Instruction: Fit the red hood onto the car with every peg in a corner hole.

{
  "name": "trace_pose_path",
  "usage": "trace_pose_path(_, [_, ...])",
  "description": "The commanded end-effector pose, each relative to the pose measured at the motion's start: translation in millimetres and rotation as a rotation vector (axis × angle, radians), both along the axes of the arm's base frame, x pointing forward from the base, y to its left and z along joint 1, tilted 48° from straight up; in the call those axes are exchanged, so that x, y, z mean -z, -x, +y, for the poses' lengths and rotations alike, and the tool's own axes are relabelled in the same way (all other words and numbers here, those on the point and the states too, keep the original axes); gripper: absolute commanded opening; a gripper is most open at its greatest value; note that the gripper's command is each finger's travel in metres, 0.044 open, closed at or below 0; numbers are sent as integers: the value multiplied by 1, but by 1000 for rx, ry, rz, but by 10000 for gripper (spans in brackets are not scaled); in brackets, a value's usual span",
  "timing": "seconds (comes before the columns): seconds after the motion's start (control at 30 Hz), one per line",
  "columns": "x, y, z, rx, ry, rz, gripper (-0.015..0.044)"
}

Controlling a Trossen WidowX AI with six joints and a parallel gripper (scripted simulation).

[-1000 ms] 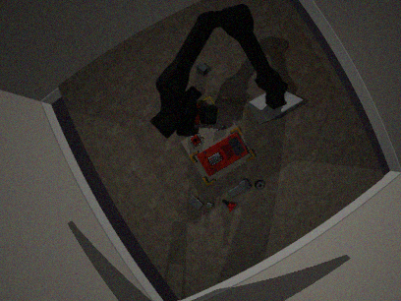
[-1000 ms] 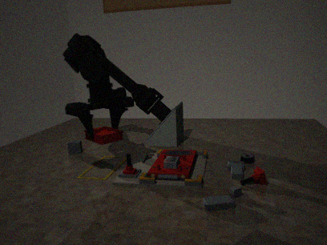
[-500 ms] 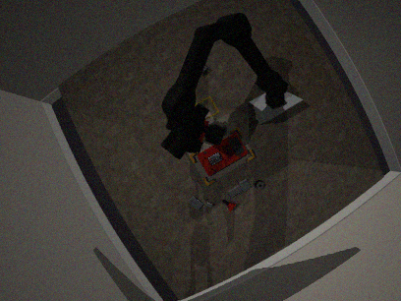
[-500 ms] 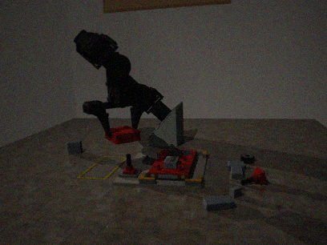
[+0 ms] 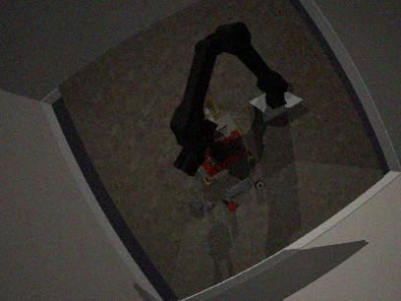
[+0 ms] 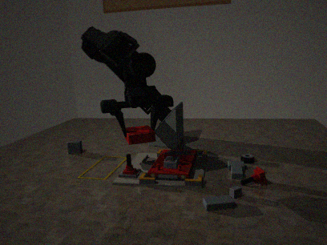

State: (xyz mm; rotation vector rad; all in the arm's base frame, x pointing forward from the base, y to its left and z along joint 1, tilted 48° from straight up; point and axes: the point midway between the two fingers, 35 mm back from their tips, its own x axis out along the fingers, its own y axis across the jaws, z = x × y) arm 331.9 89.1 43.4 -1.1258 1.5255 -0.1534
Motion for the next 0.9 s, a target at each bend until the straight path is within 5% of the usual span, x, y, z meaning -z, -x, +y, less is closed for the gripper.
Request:
trace_pose_path(0.0, [7,0,9,39,-17,-42,0])
trace_pose_path(0.87, [62,21,53,335,-50,-347,0])
